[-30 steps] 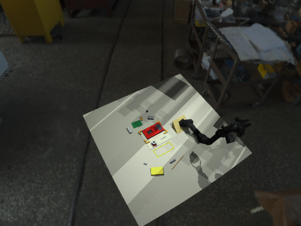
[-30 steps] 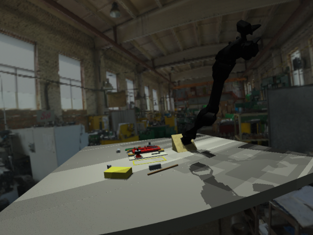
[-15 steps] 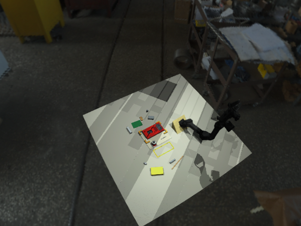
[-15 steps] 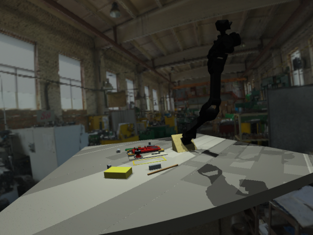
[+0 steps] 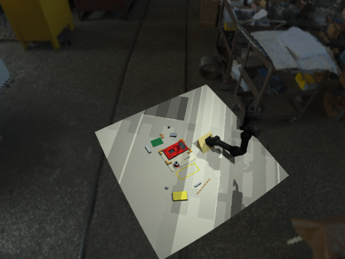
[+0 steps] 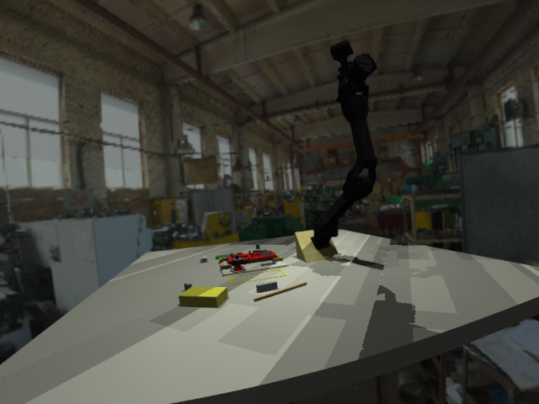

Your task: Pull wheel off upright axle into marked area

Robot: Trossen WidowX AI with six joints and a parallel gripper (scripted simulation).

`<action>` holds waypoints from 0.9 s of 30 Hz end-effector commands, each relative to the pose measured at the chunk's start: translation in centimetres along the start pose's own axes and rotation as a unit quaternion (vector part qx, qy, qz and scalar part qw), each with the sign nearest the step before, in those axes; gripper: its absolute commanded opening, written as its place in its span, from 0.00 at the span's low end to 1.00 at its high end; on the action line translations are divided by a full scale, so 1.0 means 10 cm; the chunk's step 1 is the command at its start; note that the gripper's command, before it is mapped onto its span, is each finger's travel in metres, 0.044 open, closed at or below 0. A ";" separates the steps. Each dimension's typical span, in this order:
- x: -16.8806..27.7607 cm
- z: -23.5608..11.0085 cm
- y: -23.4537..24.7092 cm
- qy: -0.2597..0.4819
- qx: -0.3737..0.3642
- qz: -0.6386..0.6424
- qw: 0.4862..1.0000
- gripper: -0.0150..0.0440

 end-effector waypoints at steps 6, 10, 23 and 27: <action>0.98 0.07 0.14 0.151 -0.027 -0.011 0.988 0.76; 1.43 0.02 0.21 0.220 -0.039 -0.016 0.975 0.76; 2.69 -0.48 0.42 0.419 -0.071 -0.034 0.905 0.76; 3.02 -0.70 0.48 0.471 -0.078 -0.036 0.878 0.76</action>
Point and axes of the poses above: the point midway between the two fingers, 35 mm back from their tips, its own z axis out along the fingers, its own y axis across the jaws, x = y × z, the point moved 1 cm from there along -z, back along the fingers, and after that the axes turned 7 degrees about -z, right-handed, at the moved point
